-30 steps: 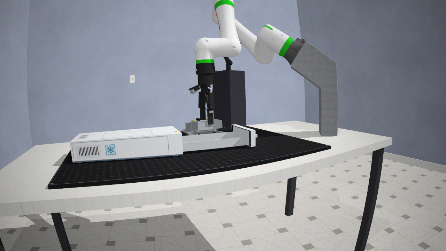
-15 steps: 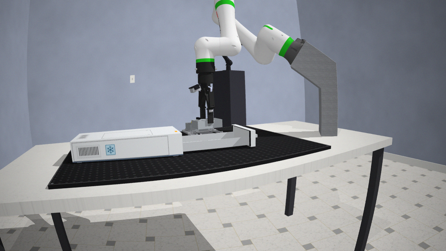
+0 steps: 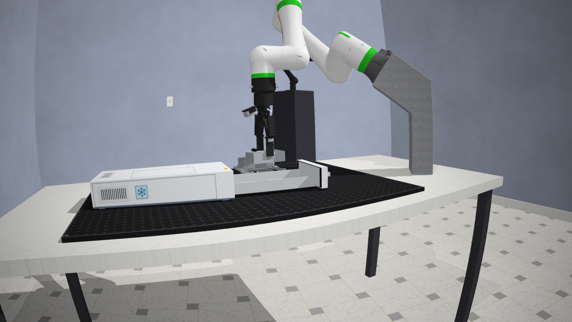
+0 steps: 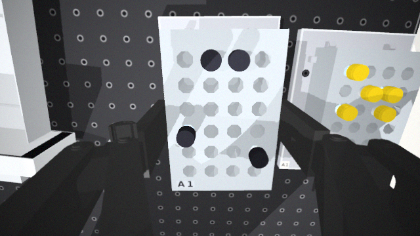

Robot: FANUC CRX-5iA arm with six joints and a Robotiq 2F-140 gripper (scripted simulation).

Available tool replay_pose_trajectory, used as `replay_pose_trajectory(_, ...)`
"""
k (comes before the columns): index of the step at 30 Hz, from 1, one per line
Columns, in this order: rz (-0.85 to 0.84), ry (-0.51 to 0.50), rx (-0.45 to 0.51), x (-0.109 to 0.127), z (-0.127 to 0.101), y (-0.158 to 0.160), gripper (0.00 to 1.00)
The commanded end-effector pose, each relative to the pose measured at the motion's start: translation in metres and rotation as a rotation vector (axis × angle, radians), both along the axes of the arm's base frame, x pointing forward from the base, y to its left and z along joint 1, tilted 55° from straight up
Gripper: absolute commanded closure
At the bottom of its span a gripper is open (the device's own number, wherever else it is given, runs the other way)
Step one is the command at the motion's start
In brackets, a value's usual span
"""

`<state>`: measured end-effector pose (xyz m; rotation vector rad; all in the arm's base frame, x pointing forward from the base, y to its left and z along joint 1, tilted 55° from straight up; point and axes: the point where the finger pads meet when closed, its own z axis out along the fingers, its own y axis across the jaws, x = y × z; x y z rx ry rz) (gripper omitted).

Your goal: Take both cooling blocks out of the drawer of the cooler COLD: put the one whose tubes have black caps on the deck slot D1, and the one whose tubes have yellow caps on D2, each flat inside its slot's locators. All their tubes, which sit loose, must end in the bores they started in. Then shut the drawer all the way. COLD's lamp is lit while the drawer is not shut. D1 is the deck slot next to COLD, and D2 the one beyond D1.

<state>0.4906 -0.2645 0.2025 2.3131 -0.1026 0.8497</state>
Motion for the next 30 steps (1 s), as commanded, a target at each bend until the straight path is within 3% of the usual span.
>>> replay_pose_trajectory(1, 0.000, -0.001, 0.000, -0.0002, 0.0012, 0.0008, 0.90)
replay_pose_trajectory(30, 0.000, -0.001, 0.000, 0.0040, -0.0031, -0.0039, 0.90)
